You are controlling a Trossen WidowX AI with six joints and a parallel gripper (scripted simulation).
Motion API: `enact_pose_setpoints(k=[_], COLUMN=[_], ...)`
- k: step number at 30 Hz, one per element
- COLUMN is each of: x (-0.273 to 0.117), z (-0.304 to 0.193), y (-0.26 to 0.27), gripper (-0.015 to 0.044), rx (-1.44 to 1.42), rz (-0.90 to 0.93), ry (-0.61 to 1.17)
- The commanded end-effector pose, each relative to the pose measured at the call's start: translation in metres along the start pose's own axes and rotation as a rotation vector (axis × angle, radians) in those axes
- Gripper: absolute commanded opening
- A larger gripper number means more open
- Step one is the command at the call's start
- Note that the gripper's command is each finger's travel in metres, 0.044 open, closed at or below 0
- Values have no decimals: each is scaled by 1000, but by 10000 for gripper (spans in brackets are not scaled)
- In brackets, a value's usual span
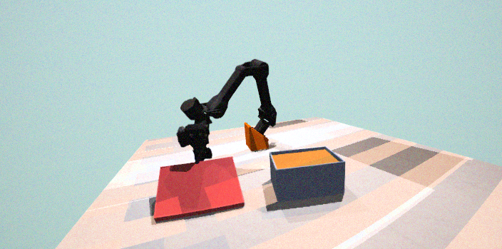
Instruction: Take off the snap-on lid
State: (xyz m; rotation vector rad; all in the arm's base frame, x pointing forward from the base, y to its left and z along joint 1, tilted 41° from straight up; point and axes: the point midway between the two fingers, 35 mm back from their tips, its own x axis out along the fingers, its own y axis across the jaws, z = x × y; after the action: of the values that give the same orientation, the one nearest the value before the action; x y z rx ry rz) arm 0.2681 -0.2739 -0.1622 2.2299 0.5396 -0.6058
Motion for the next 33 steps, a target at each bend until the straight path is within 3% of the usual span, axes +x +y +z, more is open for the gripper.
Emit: enact_pose_setpoints(k=[1, 12, 22, 24, 30, 33], x=[7, 12, 7, 7, -1, -6], z=[-2, -2, -1, -1, -1, -1], y=[-12, -19, -7, -7, -16, -20], gripper=[0, 0, 262, 275, 433, 440], rx=[23, 23, 23, 23, 23, 23], rz=[-22, -21, -21, -21, -22, -23], ry=[3, 3, 3, 3, 2, 2])
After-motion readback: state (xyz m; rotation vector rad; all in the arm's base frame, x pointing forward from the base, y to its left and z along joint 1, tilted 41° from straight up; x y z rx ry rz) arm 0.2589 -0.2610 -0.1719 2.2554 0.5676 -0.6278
